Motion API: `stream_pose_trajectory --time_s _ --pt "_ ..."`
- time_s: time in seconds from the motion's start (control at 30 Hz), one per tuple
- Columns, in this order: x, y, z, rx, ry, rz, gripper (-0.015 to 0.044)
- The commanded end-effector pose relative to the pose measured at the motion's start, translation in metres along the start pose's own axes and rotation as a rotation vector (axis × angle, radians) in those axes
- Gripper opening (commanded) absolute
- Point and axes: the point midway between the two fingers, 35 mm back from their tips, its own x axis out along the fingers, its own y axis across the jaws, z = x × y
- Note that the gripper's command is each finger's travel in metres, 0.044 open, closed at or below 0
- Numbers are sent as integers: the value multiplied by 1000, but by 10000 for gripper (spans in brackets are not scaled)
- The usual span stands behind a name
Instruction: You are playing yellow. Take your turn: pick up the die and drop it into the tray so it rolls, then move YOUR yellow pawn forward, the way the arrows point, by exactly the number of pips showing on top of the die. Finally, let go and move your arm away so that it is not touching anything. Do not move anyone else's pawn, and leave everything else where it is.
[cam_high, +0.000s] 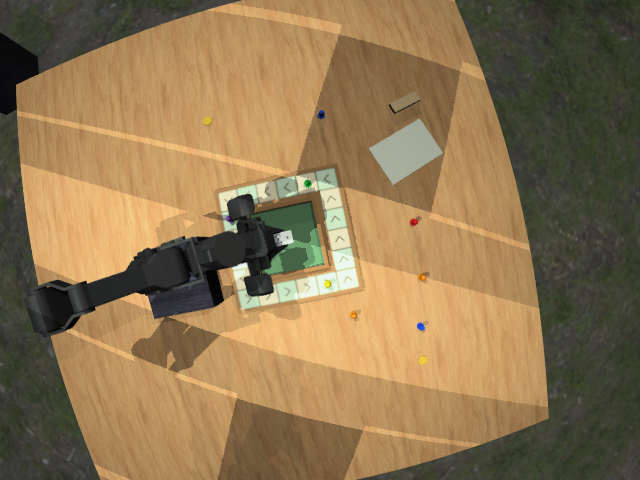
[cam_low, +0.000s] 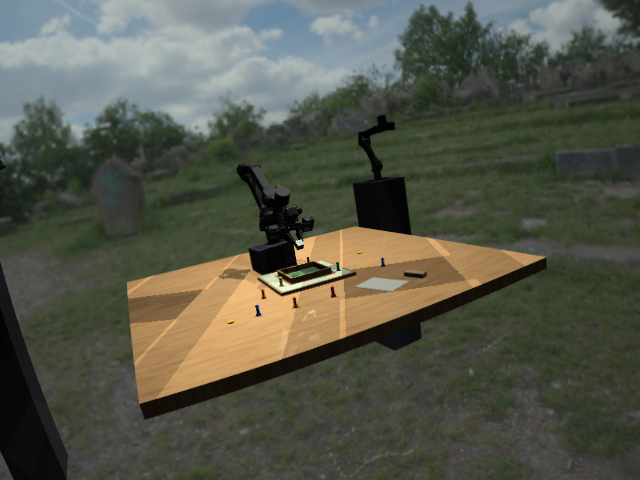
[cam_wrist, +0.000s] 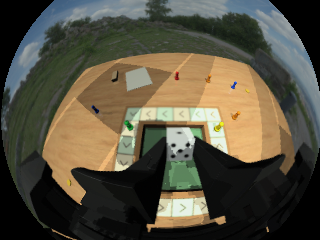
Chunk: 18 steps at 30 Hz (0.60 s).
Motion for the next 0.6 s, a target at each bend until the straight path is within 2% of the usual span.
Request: stream_pose_trajectory --time_s 0.0,0.57 --pt "0 -1 -3 -4 6 -6 0" --pt "0 0 0 0 0 0 0"
